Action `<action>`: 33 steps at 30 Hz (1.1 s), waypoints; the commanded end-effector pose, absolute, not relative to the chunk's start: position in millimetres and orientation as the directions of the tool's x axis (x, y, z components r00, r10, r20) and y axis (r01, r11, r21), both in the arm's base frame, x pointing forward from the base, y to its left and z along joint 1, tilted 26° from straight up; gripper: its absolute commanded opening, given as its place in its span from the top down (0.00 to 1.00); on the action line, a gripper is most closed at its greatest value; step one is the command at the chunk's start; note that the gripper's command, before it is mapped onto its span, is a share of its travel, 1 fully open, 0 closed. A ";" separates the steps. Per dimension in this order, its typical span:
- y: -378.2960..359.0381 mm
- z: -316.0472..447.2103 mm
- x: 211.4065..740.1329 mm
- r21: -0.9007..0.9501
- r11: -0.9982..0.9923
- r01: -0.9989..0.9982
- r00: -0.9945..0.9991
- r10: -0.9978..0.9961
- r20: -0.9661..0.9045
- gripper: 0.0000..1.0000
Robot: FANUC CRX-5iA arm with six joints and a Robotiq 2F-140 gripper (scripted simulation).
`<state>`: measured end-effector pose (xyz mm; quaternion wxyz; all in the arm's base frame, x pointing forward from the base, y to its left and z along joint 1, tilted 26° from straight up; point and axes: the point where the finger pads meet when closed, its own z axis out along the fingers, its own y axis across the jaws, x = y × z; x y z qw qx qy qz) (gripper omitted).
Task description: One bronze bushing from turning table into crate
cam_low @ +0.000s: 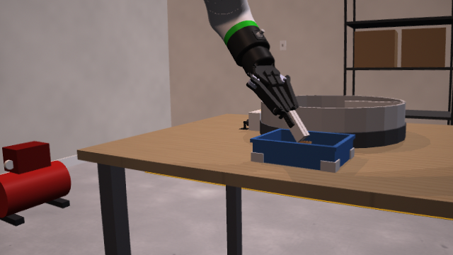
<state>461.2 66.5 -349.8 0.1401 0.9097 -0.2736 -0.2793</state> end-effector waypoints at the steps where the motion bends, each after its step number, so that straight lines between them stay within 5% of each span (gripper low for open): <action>1: 66.7 -349.7 461.3 0.407 -0.811 -0.420 0.695 -0.576 -0.431 1.00; 33: 64.3 -354.5 461.4 0.407 -0.811 -0.420 0.695 -0.576 -0.431 1.00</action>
